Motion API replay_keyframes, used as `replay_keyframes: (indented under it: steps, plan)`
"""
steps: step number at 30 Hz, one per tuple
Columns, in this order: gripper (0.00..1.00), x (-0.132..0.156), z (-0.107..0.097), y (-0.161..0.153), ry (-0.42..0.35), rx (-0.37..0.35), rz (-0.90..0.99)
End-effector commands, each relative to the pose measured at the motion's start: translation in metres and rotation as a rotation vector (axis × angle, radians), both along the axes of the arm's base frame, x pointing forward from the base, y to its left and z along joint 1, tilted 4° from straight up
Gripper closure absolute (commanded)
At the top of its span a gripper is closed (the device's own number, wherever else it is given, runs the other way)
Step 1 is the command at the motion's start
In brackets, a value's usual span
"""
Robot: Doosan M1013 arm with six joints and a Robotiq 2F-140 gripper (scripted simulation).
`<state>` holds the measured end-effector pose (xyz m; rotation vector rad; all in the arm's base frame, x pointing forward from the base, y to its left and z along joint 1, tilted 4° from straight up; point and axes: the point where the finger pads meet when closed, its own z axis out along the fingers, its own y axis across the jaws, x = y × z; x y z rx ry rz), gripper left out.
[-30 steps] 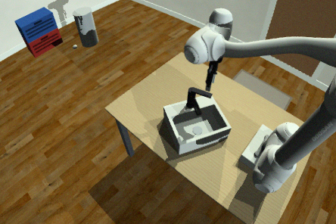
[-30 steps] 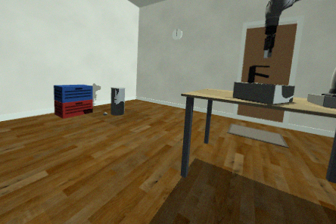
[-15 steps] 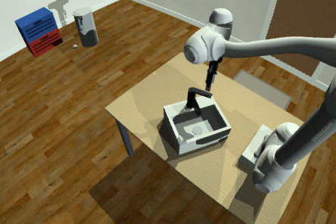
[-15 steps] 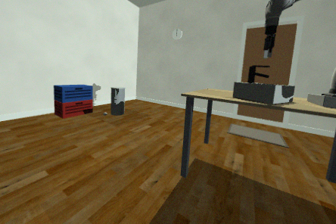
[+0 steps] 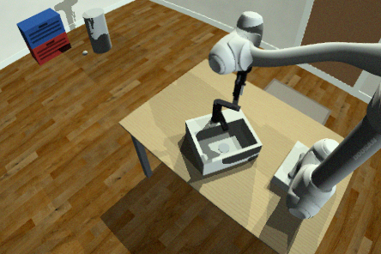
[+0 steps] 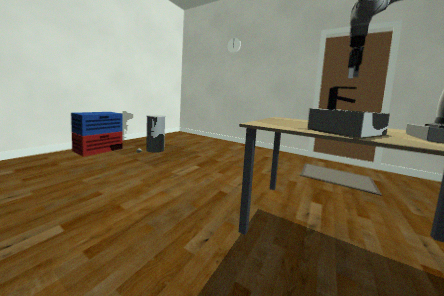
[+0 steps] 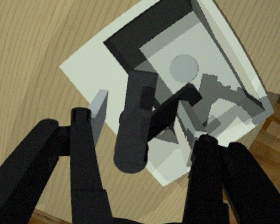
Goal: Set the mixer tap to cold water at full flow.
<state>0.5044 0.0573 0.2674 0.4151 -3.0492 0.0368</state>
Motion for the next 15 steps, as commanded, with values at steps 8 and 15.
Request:
replay_keyframes:
  steps: [8,15]
  plan:
    - [0.58,-0.001,-0.019,-0.002,0.004,0.002,0.001]
    - [0.58,-0.002,-0.030,-0.002,0.004,0.002,0.001]
